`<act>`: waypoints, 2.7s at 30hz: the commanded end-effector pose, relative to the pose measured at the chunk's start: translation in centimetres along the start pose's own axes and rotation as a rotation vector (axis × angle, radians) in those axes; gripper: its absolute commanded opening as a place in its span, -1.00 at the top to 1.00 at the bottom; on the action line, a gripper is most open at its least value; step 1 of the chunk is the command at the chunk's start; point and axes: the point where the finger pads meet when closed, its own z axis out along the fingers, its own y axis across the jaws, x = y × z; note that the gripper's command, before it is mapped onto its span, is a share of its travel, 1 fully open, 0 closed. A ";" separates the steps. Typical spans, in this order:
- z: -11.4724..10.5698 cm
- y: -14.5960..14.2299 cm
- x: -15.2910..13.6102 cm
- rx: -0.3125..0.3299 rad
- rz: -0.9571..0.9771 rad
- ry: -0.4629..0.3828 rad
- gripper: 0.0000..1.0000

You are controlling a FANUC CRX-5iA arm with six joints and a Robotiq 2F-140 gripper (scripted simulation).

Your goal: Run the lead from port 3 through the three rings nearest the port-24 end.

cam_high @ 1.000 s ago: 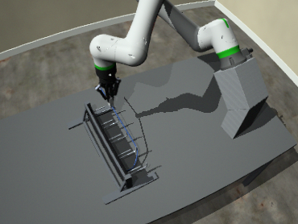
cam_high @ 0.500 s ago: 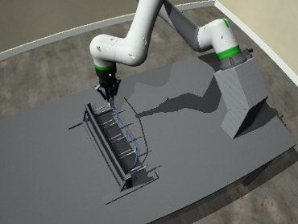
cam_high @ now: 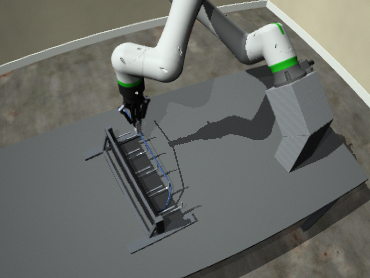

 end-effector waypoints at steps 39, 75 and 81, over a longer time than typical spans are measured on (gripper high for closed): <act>3.5 0.2 -0.6 -0.004 0.003 -0.008 1.00; 8.9 0.2 -0.6 -0.004 0.003 -0.008 1.00; 9.3 0.2 -0.6 -0.004 0.003 -0.008 1.00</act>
